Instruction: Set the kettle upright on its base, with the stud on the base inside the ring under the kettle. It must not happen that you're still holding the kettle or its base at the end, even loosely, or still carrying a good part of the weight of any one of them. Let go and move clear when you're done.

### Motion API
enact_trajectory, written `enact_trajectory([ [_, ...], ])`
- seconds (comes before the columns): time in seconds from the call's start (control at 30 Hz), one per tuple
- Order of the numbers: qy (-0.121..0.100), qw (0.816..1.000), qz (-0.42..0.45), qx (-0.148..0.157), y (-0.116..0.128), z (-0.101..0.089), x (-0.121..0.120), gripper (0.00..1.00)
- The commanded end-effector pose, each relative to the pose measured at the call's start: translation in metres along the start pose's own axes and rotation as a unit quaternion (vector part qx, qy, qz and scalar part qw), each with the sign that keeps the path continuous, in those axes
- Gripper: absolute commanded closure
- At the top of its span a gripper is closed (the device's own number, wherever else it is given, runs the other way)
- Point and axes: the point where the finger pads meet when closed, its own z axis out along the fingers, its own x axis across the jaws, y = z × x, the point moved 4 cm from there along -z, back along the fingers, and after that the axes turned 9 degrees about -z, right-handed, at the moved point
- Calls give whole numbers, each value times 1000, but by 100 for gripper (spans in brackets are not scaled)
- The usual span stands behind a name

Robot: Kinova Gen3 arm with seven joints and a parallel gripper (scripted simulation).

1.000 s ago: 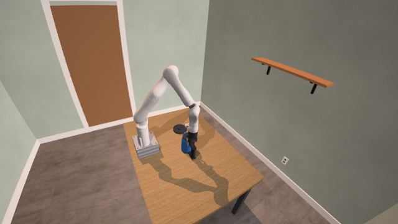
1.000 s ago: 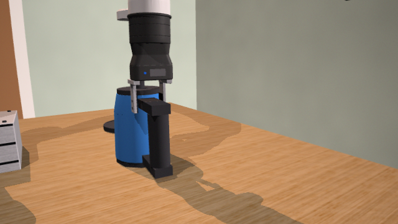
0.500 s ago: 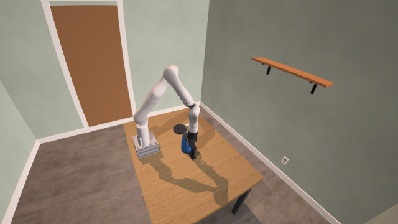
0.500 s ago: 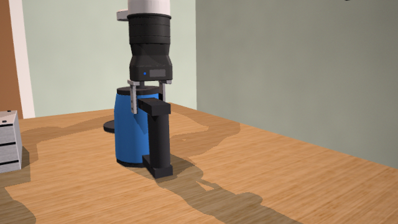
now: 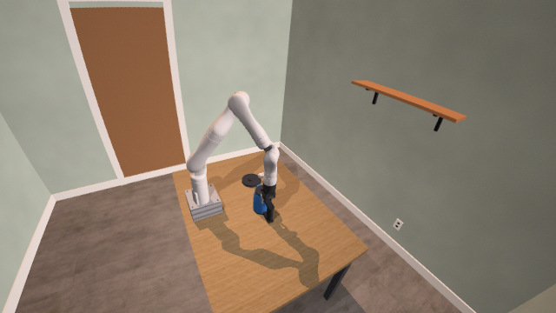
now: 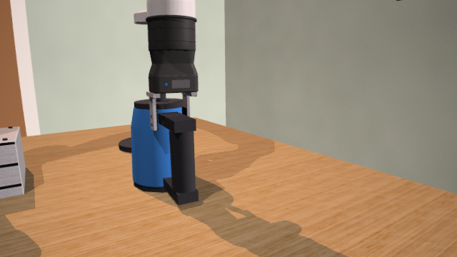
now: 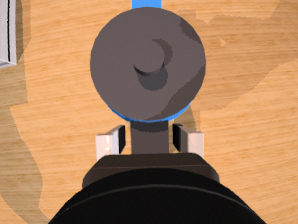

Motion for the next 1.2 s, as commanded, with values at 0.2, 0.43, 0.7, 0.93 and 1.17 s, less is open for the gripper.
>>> enact_trajectory([
  [0.2, 1, 1000, -2, 1, -1, 1, 0, 100],
  [0.43, 1, 1000, -2, 1, -1, 1, 0, 100],
  [0.7, 1, 1000, -2, 1, -1, 1, 0, 100],
  [0.93, 1, 1000, -2, 1, -1, 1, 0, 100],
  [1.17, 1, 1000, -2, 1, -1, 1, 0, 100],
])
